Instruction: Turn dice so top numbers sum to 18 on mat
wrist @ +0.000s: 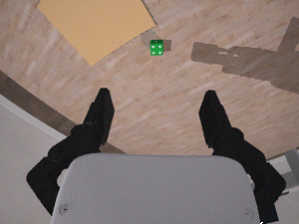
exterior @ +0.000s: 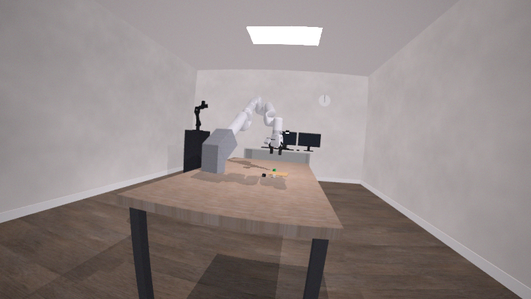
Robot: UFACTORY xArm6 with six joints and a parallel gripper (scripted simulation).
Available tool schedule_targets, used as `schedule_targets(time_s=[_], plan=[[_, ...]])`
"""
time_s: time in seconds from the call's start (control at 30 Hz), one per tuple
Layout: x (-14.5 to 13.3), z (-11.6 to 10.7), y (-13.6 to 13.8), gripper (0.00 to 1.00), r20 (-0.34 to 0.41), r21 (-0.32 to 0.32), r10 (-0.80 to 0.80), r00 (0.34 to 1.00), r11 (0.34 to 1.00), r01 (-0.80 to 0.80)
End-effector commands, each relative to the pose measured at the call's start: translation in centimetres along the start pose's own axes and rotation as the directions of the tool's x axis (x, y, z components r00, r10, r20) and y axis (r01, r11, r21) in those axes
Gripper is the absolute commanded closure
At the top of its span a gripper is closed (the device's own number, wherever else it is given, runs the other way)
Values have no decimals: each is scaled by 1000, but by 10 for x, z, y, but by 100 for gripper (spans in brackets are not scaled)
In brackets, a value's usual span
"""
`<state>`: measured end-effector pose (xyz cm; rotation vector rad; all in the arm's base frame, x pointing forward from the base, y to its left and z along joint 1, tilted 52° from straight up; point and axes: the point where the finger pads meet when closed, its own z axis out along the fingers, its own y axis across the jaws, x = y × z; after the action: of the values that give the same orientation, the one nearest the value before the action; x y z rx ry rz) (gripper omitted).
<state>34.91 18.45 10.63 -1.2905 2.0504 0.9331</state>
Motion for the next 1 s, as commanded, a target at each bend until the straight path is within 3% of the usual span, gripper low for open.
schedule_targets(time_s=[0.0,0.23,0.43,0.6,0.97], plan=[[-1,0,-1,0,0,2,49,999,999,-49],[-2,3,-1,0,1,1,260,966,966,-260],[-2,7,-1,0,2,1,445,896,896,-445],[-3,8,-1,0,2,1,517,856,856,-517],[-4,13,-1,0,2,0,783,622,622,-783]])
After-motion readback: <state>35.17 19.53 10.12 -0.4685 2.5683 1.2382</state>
